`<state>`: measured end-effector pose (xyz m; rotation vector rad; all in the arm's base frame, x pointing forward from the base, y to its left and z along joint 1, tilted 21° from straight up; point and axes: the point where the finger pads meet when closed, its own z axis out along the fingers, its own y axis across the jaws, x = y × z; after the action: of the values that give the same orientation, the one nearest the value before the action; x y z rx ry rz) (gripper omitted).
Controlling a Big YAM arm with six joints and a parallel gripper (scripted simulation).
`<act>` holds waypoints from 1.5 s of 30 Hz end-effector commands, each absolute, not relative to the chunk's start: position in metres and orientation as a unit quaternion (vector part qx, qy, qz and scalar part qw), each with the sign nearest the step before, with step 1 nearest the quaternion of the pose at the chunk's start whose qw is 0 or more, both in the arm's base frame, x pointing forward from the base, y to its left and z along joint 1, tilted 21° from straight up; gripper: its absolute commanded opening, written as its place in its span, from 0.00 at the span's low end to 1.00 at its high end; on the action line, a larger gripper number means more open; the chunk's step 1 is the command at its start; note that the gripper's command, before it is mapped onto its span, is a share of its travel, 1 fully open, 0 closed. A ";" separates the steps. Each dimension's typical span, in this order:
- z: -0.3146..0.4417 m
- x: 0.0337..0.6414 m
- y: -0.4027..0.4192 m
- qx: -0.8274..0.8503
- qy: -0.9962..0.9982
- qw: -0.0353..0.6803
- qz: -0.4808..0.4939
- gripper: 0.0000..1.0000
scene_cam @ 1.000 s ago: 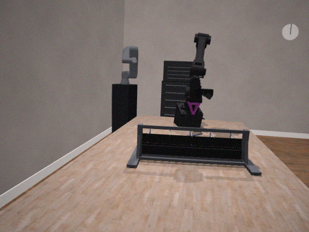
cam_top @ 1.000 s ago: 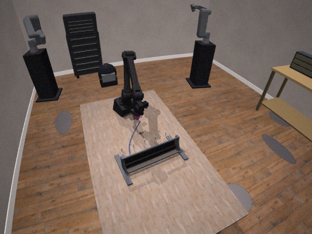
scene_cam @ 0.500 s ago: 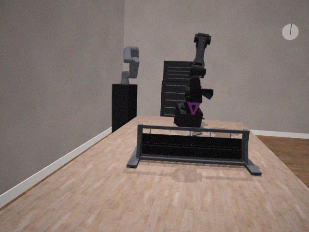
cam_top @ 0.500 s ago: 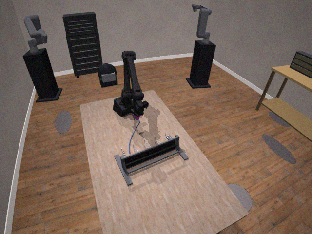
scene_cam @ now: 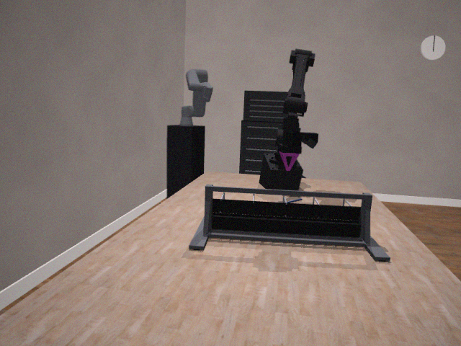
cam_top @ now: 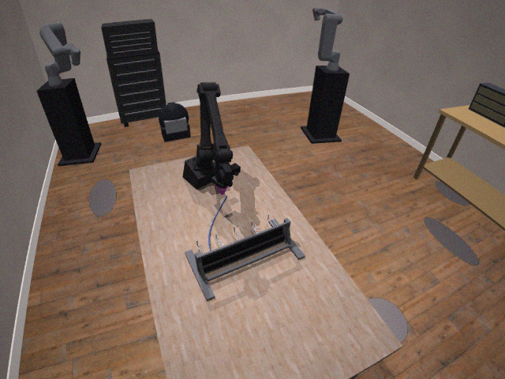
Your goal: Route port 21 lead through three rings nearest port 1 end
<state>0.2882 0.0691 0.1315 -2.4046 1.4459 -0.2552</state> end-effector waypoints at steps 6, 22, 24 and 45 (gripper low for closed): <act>0.161 0.306 0.074 -0.842 0.497 0.179 -0.107 0.00; 0.161 0.306 0.074 -0.841 0.500 0.179 -0.107 0.00; 0.161 0.306 0.074 -0.835 0.509 0.181 -0.105 0.00; 0.137 0.280 0.058 -0.563 0.802 0.195 -0.021 0.00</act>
<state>0.2878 0.0617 0.1394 -1.8301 2.0477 -0.1103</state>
